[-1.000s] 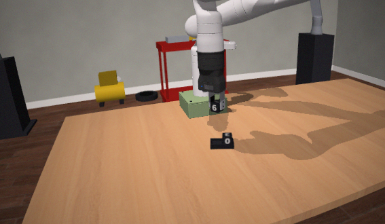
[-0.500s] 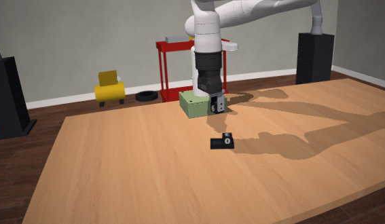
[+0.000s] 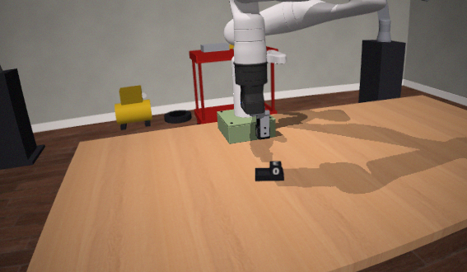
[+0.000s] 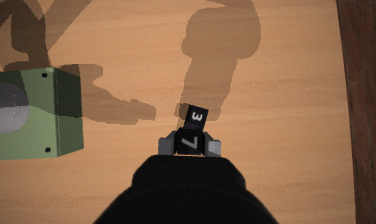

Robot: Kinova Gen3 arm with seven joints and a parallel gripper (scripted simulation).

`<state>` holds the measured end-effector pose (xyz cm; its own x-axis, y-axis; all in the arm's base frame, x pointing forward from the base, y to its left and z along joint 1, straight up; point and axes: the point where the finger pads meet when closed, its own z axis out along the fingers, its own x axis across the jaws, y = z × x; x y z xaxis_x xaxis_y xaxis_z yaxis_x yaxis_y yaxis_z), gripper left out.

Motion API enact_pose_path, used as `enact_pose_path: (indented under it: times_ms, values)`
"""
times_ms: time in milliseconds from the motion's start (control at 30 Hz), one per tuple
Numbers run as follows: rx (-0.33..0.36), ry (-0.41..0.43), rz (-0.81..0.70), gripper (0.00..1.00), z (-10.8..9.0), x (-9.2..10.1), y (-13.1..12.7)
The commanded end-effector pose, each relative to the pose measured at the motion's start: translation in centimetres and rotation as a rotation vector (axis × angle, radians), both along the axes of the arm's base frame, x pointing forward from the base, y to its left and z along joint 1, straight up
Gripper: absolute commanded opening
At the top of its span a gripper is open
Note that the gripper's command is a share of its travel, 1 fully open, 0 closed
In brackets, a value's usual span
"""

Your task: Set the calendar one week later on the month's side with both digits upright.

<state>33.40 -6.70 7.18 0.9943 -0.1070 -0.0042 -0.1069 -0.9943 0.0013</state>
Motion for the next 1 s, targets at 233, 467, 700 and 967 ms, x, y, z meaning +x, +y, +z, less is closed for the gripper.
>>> enact_pose_path:
  times_ms: [233,467,700,967]
  values:
    - [-0.003,-0.001,-0.126,0.57,-0.02,0.25,-0.29]
    - [-0.003,-0.001,-0.176,0.57,-0.03,0.36,-0.38]
    - [-0.003,-0.002,-0.202,0.57,-0.03,0.42,-0.43]
    - [-0.003,-0.002,-0.211,0.57,-0.03,0.44,-0.45]
